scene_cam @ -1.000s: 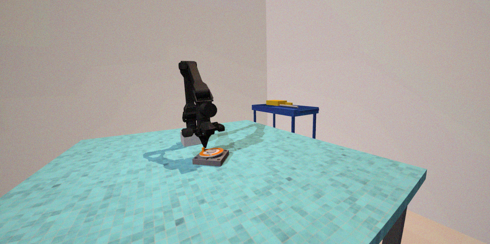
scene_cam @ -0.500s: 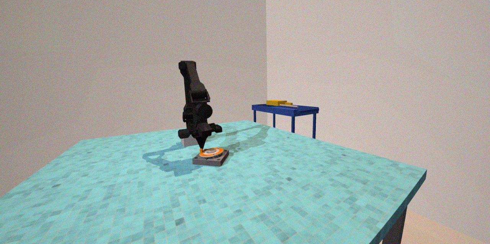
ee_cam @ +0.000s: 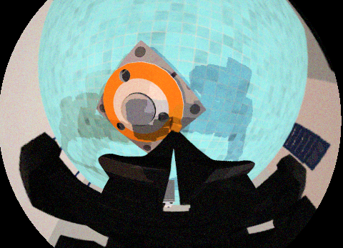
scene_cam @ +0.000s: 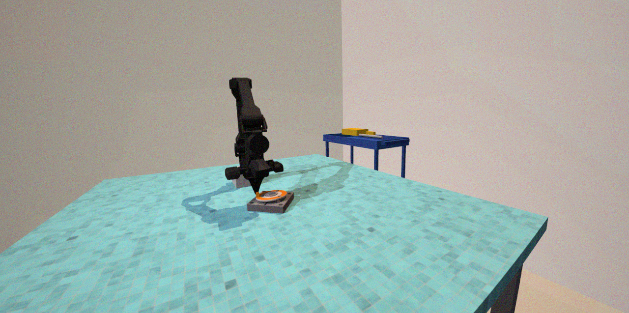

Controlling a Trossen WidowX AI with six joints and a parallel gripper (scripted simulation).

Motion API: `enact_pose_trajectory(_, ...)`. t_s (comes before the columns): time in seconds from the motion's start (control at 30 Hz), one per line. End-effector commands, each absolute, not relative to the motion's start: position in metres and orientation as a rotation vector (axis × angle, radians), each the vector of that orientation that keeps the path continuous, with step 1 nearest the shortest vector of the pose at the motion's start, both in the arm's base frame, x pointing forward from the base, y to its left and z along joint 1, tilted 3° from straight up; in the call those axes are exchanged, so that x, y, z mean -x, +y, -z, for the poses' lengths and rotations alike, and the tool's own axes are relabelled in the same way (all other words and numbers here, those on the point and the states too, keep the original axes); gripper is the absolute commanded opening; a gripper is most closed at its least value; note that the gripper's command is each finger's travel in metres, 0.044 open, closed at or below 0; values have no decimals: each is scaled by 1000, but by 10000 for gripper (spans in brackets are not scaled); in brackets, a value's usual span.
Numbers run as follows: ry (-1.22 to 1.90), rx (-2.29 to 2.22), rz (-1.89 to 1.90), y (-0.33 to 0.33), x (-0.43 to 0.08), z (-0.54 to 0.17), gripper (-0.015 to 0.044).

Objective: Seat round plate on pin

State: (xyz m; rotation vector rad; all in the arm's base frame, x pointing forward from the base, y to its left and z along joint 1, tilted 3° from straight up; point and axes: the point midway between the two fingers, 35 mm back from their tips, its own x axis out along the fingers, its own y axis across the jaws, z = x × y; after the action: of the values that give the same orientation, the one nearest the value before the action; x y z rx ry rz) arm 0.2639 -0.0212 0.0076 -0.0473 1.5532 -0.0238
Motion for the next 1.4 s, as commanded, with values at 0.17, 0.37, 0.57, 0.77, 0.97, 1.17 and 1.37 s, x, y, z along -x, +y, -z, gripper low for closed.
enact_pose_trajectory(0.17,1543,54,22,-25,-276,-11,0)
enact_pose_trajectory(0.37,1542,54,22,-26,-283,-14,0)
enact_pose_trajectory(0.57,1542,54,22,-26,-290,-15,0)
enact_pose_trajectory(0.77,1541,54,22,-25,-298,-16,0)
enact_pose_trajectory(0.97,1540,54,22,-23,-305,-17,0)
enact_pose_trajectory(1.17,1540,54,22,-21,-310,-17,0)
enact_pose_trajectory(1.37,1540,53,22,-19,-313,-17,0)
